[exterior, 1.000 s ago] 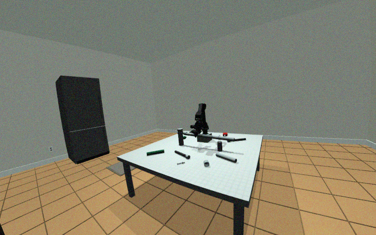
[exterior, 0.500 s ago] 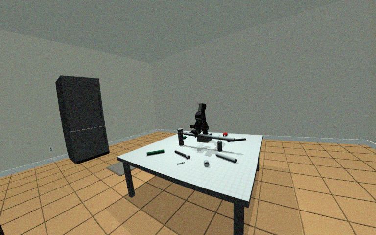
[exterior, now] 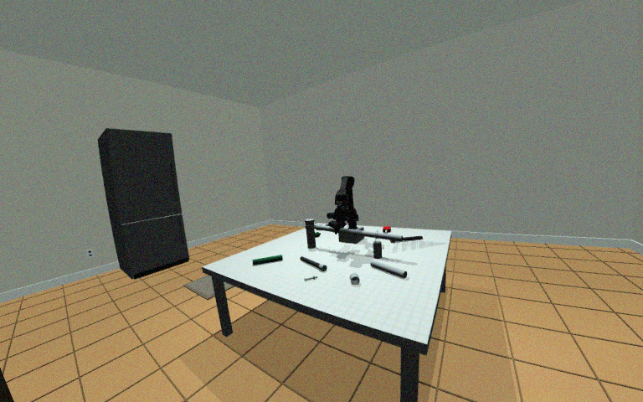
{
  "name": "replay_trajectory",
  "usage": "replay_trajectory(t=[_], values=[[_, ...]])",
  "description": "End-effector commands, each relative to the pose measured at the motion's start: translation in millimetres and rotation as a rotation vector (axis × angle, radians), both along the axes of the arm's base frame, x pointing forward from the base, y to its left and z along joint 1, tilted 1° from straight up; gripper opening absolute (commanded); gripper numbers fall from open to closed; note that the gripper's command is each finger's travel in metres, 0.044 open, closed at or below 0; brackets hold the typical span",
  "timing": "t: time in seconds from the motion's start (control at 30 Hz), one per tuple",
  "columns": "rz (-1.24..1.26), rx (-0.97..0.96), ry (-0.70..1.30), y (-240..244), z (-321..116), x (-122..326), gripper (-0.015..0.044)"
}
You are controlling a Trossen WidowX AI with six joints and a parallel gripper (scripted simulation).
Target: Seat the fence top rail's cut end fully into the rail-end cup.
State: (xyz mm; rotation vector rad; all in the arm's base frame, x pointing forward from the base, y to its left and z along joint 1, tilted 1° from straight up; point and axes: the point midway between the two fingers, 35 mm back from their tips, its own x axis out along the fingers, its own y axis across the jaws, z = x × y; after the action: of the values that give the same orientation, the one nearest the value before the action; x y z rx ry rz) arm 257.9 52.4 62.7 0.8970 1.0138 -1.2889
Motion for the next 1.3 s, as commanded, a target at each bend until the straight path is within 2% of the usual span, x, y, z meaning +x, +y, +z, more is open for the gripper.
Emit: replay_trajectory(t=[0.0,1.27], values=[[0.000,-0.013,-0.002,-4.1,1.9,-0.2,0.0000],[0.000,0.000,0.000,-9.5,1.9,0.6,0.0000]])
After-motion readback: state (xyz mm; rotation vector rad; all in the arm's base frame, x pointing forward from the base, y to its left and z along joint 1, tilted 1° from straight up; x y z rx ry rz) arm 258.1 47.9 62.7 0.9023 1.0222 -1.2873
